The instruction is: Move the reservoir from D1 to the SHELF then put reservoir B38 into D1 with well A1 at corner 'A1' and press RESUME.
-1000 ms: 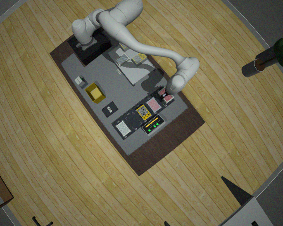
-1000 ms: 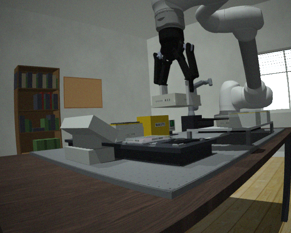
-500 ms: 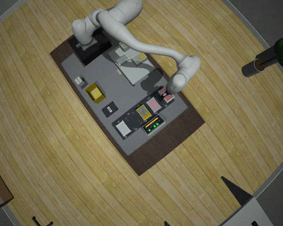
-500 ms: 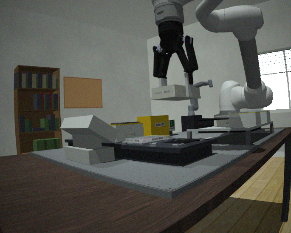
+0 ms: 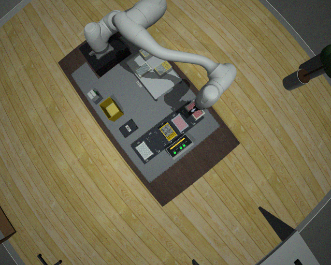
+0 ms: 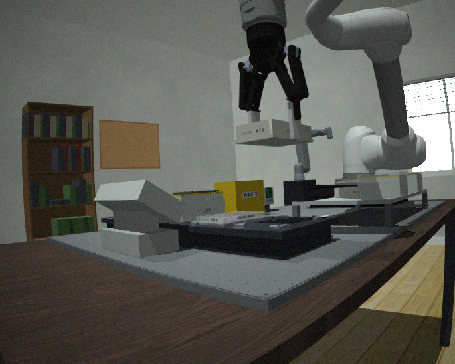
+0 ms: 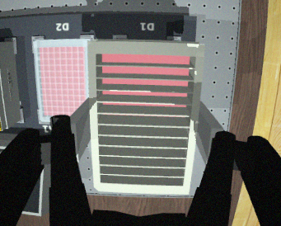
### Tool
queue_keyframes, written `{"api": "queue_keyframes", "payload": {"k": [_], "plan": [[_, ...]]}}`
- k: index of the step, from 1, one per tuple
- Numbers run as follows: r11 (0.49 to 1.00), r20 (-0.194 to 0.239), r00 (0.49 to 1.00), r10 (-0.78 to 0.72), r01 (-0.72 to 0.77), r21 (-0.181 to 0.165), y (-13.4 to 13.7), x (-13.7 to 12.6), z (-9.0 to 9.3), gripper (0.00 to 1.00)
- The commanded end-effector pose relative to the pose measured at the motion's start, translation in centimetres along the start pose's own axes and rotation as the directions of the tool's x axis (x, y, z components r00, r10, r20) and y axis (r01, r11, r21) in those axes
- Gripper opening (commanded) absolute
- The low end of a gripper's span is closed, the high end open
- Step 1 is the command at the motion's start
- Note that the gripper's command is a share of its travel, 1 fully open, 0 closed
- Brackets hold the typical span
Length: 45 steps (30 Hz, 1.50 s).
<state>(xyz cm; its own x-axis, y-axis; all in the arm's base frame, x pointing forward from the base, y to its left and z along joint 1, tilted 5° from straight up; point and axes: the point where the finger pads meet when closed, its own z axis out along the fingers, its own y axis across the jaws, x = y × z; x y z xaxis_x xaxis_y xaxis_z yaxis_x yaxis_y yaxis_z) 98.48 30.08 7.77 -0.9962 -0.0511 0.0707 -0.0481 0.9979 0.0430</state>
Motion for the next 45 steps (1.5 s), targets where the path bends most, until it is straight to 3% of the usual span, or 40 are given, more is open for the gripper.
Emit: {"api": "queue_keyframes", "payload": {"k": [1,38,45], "plan": [[1.000,0.000,1.000,0.000,0.000,0.000,0.0,0.0,-0.6,0.00],[1.000,0.000,1.000,0.000,0.000,0.000,0.0,0.0,-6.1,0.00],[1.000,0.000,1.000,0.000,0.000,0.000,0.0,0.0,-6.2,0.00]]}}
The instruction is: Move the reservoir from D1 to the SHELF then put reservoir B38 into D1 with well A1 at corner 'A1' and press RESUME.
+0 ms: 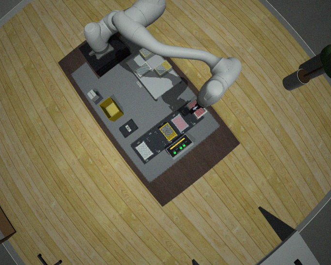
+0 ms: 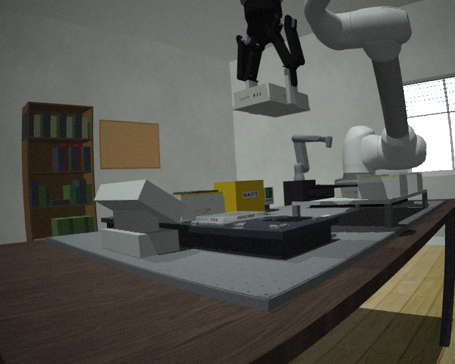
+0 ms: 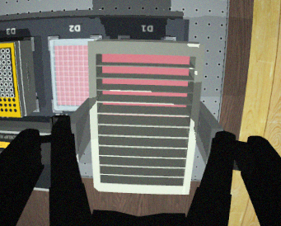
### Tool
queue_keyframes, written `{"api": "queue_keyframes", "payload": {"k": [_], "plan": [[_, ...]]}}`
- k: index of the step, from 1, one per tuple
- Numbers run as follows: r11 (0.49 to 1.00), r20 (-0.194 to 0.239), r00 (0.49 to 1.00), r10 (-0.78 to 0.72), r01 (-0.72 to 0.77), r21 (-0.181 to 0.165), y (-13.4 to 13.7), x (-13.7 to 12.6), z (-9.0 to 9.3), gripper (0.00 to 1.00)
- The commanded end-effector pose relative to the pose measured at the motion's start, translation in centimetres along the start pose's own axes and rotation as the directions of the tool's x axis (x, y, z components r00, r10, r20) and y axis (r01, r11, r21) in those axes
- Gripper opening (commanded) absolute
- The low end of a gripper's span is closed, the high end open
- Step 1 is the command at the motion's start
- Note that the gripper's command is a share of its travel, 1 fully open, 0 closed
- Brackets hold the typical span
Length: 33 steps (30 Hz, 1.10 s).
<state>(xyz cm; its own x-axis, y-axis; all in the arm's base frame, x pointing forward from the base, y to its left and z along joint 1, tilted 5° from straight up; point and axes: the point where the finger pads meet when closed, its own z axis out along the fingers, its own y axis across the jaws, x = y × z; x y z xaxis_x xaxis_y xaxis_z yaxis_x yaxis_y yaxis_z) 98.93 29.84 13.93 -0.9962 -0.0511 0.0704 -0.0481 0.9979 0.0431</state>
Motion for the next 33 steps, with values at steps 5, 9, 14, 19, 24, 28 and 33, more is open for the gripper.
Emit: {"api": "queue_keyframes", "payload": {"k": [5,9,14,19,24,28,33], "plan": [[1.000,0.000,1.000,0.000,0.000,0.000,0.0,0.2,0.0,0.00],[1.000,0.000,1.000,0.000,0.000,0.000,0.0,1.2,0.0,0.00],[1.000,0.000,1.000,0.000,0.000,0.000,0.0,1.9,0.0,0.00],[1.000,0.000,1.000,0.000,0.000,0.000,0.0,3.0,0.0,0.00],[1.000,0.000,1.000,0.000,0.000,0.000,-0.1,4.2,0.0,0.00],[1.000,0.000,1.000,0.000,0.000,0.000,-0.1,5.1,0.0,0.00],[1.000,0.000,1.000,0.000,0.000,0.000,-0.1,5.8,0.0,0.00]]}}
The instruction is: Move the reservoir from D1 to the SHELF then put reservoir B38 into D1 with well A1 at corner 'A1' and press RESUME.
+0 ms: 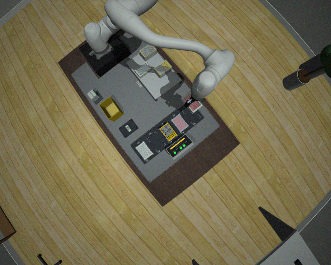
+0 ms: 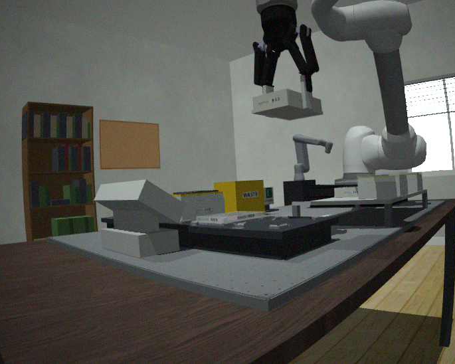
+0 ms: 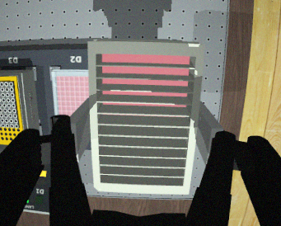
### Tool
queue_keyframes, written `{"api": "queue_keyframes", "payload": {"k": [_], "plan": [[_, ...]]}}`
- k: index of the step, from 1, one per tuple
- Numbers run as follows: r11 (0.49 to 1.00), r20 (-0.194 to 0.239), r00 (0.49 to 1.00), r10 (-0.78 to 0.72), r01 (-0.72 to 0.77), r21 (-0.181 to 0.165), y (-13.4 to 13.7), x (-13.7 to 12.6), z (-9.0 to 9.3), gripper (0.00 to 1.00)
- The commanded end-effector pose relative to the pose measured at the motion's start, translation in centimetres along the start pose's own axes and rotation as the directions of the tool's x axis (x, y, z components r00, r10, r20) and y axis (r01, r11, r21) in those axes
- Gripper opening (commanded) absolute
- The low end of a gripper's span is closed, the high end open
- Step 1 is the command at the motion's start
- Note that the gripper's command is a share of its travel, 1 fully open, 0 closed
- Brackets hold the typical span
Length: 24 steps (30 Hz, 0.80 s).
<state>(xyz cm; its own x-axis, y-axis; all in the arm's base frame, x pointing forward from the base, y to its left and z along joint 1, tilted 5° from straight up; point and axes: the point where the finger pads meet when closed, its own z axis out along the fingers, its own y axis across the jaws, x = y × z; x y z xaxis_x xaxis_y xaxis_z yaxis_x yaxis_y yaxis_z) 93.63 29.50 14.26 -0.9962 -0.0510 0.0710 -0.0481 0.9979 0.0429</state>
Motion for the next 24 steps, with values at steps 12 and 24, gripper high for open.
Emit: {"api": "queue_keyframes", "payload": {"k": [12,24], "plan": [[1.000,0.001,1.000,0.000,0.000,0.000,0.0,3.3,-0.1,0.00],[1.000,0.001,1.000,0.000,0.000,0.000,-0.1,5.6,-0.1,0.00]]}}
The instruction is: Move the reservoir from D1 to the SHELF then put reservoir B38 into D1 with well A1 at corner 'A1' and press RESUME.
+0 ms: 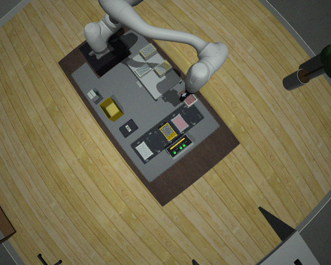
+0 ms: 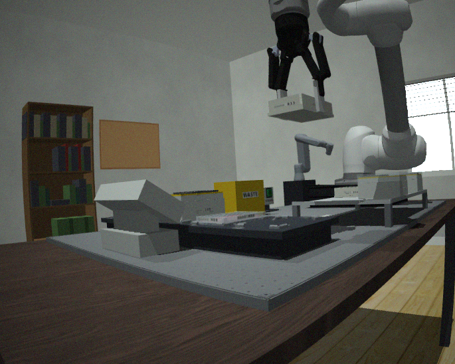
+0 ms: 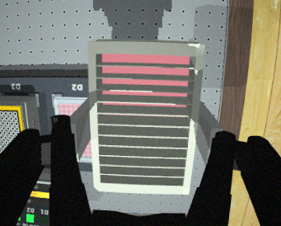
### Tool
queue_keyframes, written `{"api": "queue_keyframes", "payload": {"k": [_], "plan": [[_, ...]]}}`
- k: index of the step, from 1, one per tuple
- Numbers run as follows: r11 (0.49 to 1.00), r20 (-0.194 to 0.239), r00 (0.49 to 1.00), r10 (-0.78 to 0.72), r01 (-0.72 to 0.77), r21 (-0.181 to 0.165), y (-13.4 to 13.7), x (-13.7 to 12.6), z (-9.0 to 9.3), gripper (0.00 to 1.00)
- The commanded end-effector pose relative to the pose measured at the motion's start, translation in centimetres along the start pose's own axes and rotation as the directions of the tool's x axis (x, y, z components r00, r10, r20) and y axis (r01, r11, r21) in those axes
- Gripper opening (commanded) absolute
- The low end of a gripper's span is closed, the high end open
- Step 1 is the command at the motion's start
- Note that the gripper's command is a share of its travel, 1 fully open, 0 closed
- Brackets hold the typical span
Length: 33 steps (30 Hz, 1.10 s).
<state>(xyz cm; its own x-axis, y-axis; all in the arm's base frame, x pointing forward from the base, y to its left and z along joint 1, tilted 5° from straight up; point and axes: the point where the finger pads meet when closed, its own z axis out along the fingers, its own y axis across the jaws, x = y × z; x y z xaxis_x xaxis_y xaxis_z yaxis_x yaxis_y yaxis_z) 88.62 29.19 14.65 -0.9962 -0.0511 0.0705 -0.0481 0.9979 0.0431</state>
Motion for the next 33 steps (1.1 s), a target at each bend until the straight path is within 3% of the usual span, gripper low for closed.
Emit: {"api": "queue_keyframes", "payload": {"k": [1,33], "plan": [[1.000,0.000,1.000,0.000,0.000,0.000,0.0,0.8,0.0,0.00],[1.000,0.000,1.000,0.020,-0.020,0.000,-0.1,6.4,0.0,0.00]]}}
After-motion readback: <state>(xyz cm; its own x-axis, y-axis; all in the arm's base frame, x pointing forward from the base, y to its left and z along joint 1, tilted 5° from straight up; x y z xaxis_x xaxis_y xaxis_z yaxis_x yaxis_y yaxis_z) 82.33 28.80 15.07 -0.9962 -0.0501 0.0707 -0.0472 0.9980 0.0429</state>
